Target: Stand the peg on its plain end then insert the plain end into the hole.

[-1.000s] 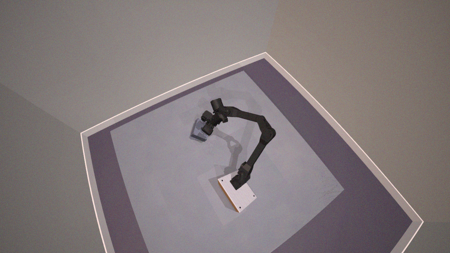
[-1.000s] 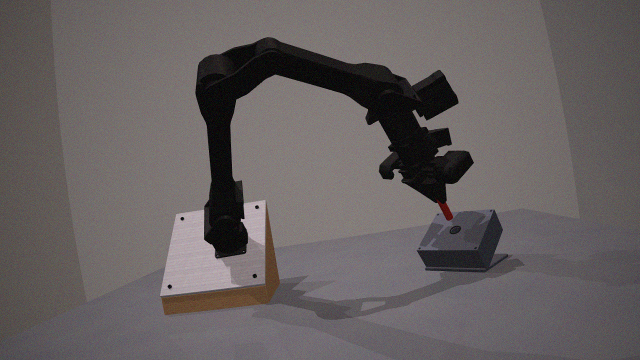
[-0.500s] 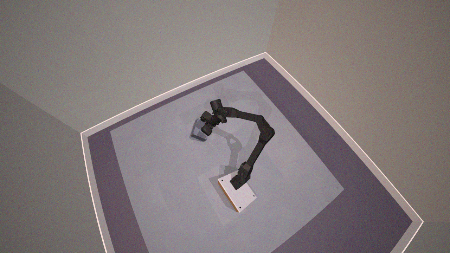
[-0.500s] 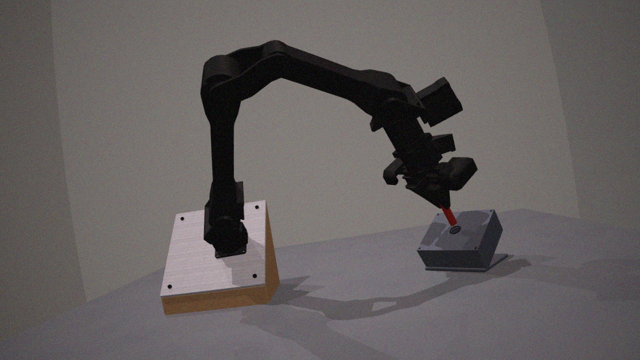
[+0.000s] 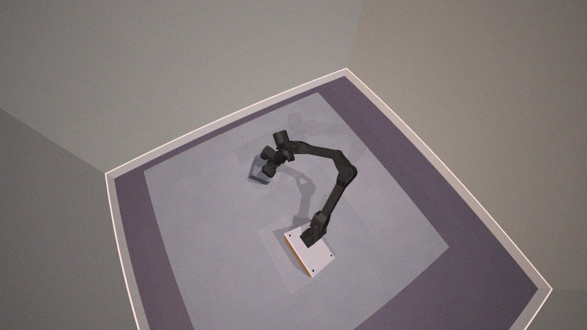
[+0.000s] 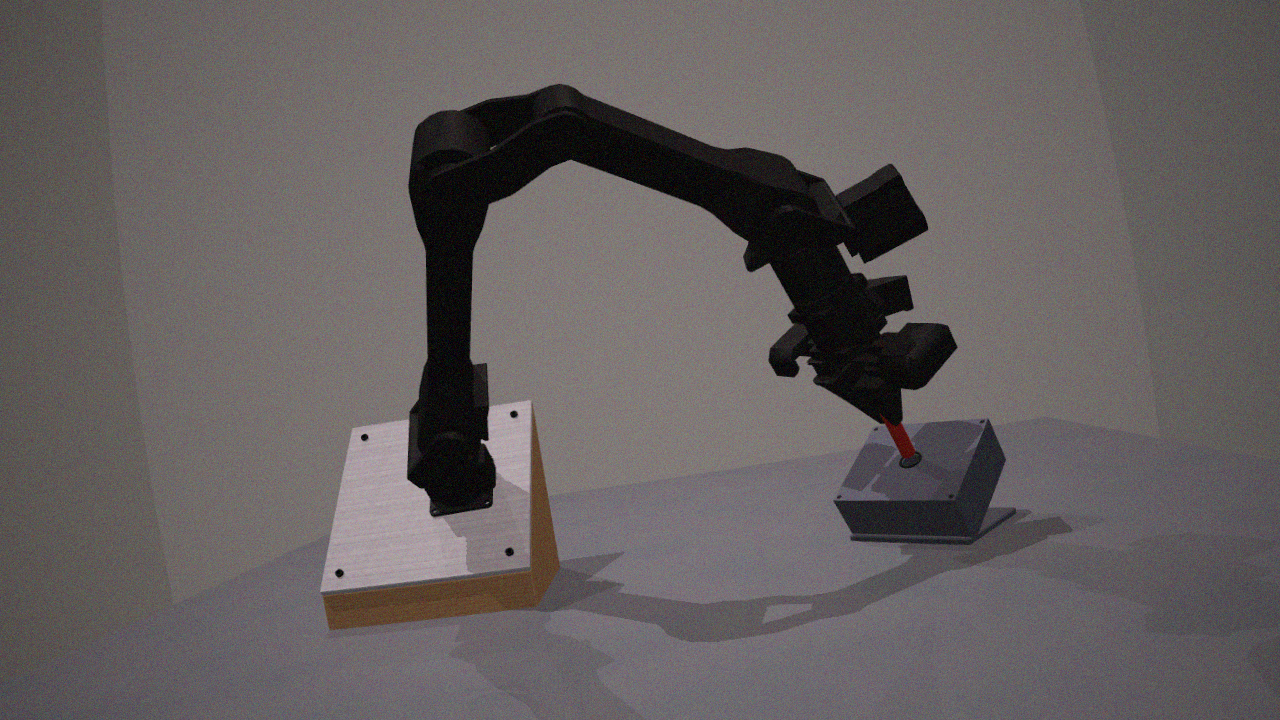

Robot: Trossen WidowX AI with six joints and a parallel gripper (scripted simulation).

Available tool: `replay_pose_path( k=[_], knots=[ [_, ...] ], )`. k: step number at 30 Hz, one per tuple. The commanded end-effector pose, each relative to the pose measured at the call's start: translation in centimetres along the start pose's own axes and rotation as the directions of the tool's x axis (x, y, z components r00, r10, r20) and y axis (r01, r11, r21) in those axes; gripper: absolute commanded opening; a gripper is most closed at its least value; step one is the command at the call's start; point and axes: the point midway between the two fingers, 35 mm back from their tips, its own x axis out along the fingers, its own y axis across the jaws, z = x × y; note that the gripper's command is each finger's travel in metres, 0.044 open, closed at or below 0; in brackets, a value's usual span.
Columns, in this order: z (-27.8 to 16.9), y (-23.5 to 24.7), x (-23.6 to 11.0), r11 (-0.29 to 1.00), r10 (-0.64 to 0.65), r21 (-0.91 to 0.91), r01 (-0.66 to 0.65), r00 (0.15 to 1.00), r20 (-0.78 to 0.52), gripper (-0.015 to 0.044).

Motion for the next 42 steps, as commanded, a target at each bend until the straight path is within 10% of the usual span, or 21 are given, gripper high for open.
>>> replay_pose_path(
  k=[1,42],
  knots=[
    [0.0,-0.1,-0.1,1.0,-0.001,0.001,0.001,1.0,0.002,0.0],
    [0.2,0.5,1.1,1.0,-0.001,0.001,0.001,1.0,0.002,0.0]
  ],
)
